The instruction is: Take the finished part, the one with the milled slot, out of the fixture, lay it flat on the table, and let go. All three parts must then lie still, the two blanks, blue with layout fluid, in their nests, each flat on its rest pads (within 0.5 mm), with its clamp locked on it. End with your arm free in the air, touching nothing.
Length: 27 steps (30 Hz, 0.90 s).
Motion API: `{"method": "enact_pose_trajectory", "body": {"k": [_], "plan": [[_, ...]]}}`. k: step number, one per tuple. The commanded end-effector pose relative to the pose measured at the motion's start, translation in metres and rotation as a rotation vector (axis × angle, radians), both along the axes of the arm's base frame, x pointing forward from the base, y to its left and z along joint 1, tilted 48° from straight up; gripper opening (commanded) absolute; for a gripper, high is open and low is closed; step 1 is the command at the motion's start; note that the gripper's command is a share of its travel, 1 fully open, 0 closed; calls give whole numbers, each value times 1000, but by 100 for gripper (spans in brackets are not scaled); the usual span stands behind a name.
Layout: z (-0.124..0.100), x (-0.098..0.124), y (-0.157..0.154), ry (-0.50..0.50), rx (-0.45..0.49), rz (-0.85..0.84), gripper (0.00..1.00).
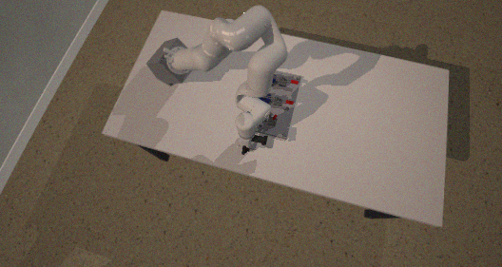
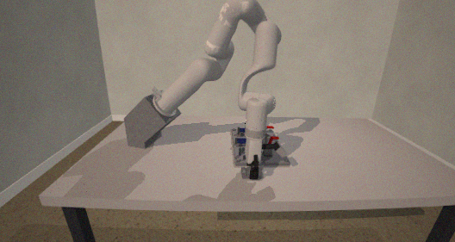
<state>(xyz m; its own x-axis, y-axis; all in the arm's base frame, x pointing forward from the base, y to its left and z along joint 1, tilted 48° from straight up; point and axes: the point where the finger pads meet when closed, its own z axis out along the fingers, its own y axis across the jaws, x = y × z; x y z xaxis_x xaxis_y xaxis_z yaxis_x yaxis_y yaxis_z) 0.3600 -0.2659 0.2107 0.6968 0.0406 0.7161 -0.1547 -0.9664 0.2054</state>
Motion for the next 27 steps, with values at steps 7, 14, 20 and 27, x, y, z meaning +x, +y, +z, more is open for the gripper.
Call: {"method": "enact_pose_trajectory", "body": {"k": [7, 14, 20, 27], "plan": [[1, 0, 0, -2, -1, 0, 95], [1, 0, 0, -2, -1, -1, 95], [1, 0, 0, -2, -1, -1, 95], [4, -3, 1, -2, -1, -1, 95]]}}
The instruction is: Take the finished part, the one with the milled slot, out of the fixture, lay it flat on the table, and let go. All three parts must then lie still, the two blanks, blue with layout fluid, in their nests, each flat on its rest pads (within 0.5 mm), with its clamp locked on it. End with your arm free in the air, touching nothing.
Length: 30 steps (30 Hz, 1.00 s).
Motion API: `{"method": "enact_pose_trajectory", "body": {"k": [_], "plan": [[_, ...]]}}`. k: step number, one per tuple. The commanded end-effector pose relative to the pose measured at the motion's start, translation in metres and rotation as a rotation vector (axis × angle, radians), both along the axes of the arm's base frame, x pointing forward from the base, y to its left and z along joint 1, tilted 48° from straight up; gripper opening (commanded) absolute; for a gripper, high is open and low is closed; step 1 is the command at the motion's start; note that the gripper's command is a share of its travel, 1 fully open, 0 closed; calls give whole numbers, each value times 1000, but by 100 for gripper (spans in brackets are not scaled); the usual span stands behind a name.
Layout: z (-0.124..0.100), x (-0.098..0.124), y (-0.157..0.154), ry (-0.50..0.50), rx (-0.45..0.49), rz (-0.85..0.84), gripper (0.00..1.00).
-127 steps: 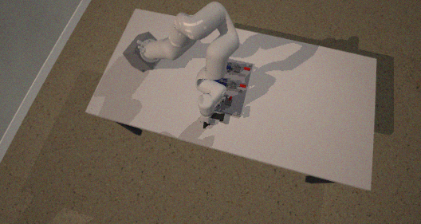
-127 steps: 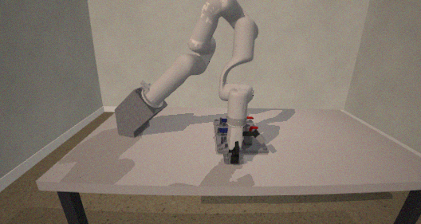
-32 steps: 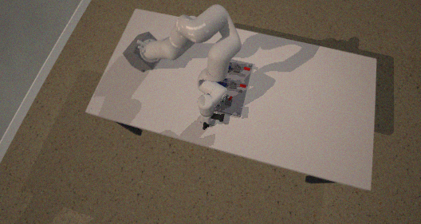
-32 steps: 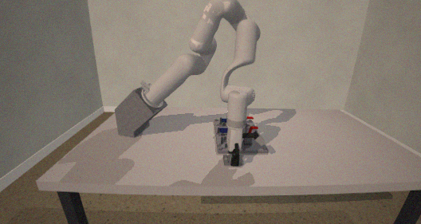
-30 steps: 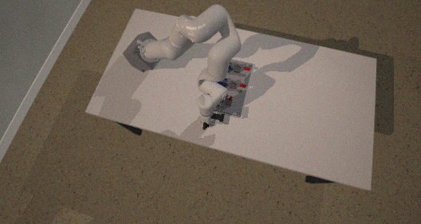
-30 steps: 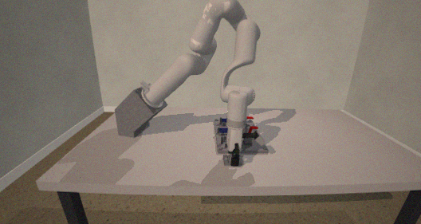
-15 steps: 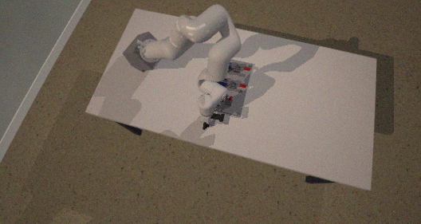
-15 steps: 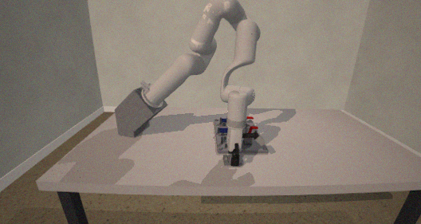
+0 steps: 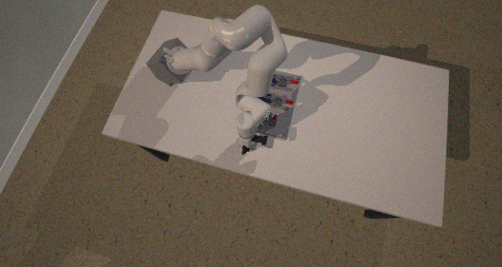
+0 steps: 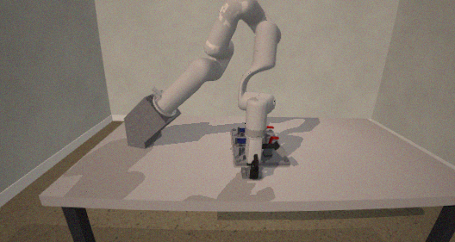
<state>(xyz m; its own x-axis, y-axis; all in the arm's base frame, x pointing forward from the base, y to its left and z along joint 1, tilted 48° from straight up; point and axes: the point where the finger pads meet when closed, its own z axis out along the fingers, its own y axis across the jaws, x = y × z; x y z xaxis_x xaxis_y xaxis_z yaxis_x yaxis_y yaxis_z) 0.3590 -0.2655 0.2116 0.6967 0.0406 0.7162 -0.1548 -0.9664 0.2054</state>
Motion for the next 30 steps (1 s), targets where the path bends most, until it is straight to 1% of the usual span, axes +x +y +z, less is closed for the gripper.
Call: {"method": "enact_pose_trajectory", "body": {"k": [1, 11, 13, 27, 30], "plan": [[4, -3, 1, -1, -1, 0, 95], [20, -20, 7, -1, -1, 0, 95], [20, -20, 7, -1, -1, 0, 95], [57, -59, 21, -1, -1, 0, 95], [59, -61, 22, -1, -1, 0, 95]]}}
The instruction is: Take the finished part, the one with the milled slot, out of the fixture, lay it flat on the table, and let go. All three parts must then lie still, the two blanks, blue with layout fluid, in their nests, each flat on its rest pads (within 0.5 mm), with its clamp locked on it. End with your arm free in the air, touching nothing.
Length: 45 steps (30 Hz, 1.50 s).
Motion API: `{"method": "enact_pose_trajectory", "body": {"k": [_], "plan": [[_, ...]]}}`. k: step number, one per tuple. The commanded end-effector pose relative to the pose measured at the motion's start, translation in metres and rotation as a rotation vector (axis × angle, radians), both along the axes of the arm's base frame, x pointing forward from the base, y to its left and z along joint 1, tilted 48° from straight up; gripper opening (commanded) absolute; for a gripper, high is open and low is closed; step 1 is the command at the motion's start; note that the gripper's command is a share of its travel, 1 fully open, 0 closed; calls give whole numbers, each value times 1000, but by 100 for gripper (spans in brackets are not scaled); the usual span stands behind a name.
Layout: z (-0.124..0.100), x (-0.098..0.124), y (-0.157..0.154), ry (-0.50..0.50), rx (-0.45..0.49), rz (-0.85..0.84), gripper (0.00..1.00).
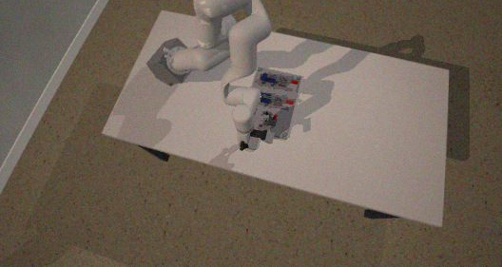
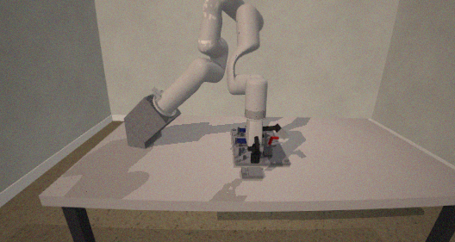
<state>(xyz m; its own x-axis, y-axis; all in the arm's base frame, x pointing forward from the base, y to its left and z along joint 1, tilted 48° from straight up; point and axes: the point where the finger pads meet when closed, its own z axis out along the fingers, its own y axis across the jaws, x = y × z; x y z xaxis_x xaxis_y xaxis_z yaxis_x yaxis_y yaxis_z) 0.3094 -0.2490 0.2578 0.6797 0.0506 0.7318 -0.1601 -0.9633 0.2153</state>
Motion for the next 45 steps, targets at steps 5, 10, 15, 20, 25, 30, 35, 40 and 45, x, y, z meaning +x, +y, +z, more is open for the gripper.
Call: {"method": "enact_pose_trajectory", "body": {"k": [5, 10, 15, 20, 25, 30, 35, 40, 45], "plan": [[19, -18, 8, 22, 13, 0, 95], [20, -19, 8, 22, 13, 0, 95], [20, -19, 8, 22, 13, 0, 95], [21, -19, 8, 22, 13, 0, 95], [21, -19, 8, 22, 13, 0, 95], [21, -19, 8, 22, 13, 0, 95], [21, -20, 8, 22, 13, 0, 95], [24, -23, 10, 22, 13, 0, 95], [32, -32, 13, 22, 13, 0, 95]]}}
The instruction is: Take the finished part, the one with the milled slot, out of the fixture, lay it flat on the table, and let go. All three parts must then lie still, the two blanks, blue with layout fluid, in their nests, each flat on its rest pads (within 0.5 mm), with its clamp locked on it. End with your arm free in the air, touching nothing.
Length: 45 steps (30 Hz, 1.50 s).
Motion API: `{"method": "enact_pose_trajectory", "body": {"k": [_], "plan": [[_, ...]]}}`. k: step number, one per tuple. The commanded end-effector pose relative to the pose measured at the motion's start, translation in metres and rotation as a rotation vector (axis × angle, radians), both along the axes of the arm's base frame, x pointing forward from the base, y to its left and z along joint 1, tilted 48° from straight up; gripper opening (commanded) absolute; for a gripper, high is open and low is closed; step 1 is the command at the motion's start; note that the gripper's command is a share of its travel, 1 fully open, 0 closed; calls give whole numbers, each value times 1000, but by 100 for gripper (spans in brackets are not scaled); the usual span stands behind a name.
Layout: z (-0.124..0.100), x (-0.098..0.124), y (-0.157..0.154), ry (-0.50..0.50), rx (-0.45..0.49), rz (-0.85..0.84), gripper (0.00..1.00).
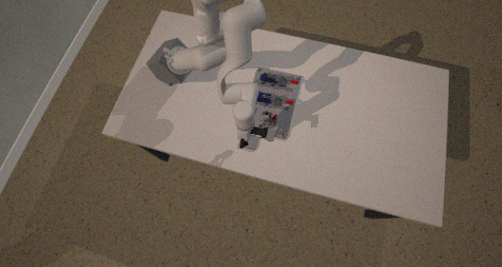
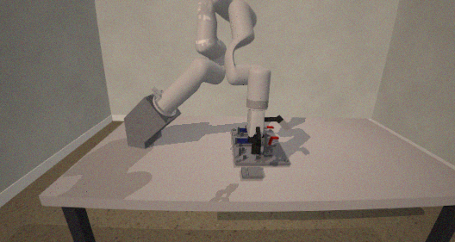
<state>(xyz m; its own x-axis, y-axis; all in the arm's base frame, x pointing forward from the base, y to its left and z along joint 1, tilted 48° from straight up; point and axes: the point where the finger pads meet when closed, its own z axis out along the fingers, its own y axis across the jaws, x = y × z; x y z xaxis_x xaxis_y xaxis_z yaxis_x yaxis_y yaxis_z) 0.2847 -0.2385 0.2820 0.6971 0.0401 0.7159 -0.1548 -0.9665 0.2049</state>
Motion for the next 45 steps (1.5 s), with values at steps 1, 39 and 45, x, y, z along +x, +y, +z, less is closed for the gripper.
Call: {"method": "enact_pose_trajectory", "body": {"k": [1, 39, 45], "plan": [[10, -9, 3, -2, -2, 0, 95], [58, -60, 21, -2, -2, -1, 95], [58, -60, 21, -2, -2, -1, 95]]}}
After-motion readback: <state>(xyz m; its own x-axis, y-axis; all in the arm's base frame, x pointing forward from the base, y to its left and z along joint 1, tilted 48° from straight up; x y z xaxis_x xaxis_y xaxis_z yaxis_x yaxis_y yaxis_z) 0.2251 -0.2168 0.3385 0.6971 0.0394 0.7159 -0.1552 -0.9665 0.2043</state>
